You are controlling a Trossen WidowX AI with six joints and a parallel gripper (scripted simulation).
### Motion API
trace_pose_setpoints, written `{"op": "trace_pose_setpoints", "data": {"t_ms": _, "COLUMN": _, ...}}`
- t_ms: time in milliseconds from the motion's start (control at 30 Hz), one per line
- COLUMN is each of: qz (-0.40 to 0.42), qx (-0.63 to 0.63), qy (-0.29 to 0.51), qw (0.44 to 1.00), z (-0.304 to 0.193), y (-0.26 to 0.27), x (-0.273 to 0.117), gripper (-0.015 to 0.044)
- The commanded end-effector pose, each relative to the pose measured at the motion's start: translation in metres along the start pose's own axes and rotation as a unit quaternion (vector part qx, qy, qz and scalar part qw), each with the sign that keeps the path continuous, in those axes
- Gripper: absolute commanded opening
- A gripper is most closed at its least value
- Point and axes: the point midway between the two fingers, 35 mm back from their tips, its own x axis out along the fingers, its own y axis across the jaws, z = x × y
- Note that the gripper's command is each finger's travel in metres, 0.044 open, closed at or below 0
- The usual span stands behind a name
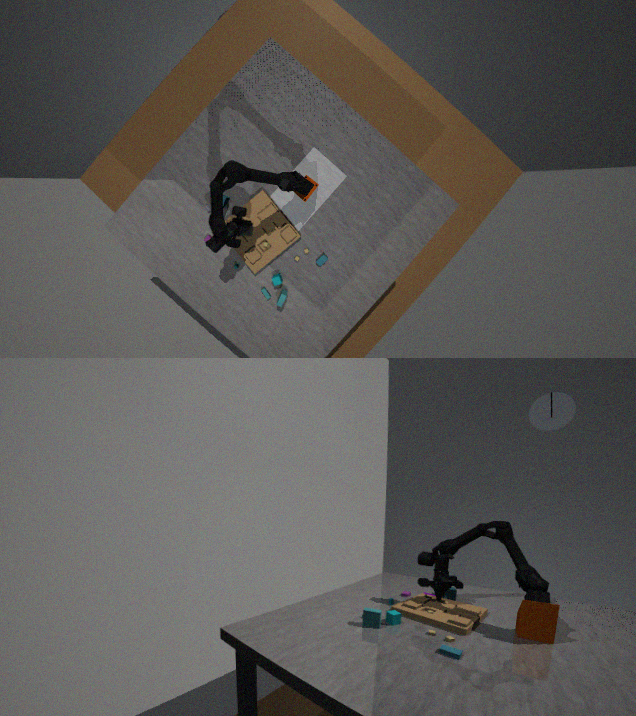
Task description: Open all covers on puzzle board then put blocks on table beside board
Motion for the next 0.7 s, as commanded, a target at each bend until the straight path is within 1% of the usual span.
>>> {"op": "trace_pose_setpoints", "data": {"t_ms": 0, "qz": 0.000, "qx": 0.001, "qy": -0.001, "qw": 1.000, "z": 0.0010, "y": 0.0000, "x": 0.0012, "gripper": 0.0000}}
{"op": "trace_pose_setpoints", "data": {"t_ms": 100, "qz": 0.000, "qx": 0.001, "qy": -0.001, "qw": 1.000, "z": 0.0010, "y": 0.0000, "x": 0.0012, "gripper": 0.0000}}
{"op": "trace_pose_setpoints", "data": {"t_ms": 200, "qz": 0.001, "qx": 0.034, "qy": -0.001, "qw": 0.999, "z": 0.0009, "y": 0.0000, "x": 0.0011, "gripper": 0.0000}}
{"op": "trace_pose_setpoints", "data": {"t_ms": 267, "qz": 0.001, "qx": 0.089, "qy": -0.001, "qw": 0.996, "z": 0.0009, "y": 0.0000, "x": 0.0007, "gripper": 0.0000}}
{"op": "trace_pose_setpoints", "data": {"t_ms": 367, "qz": 0.001, "qx": 0.221, "qy": -0.001, "qw": 0.975, "z": 0.0008, "y": 0.0000, "x": -0.0001, "gripper": 0.0000}}
{"op": "trace_pose_setpoints", "data": {"t_ms": 500, "qz": 0.001, "qx": 0.407, "qy": -0.001, "qw": 0.914, "z": 0.0007, "y": 0.0000, "x": -0.0014, "gripper": 0.0000}}
{"op": "trace_pose_setpoints", "data": {"t_ms": 567, "qz": 0.001, "qx": 0.494, "qy": -0.001, "qw": 0.869, "z": 0.0007, "y": 0.0000, "x": -0.0022, "gripper": 0.0000}}
{"op": "trace_pose_setpoints", "data": {"t_ms": 667, "qz": 0.001, "qx": 0.617, "qy": -0.001, "qw": 0.787, "z": 0.0007, "y": 0.0000, "x": -0.0035, "gripper": 0.0000}}
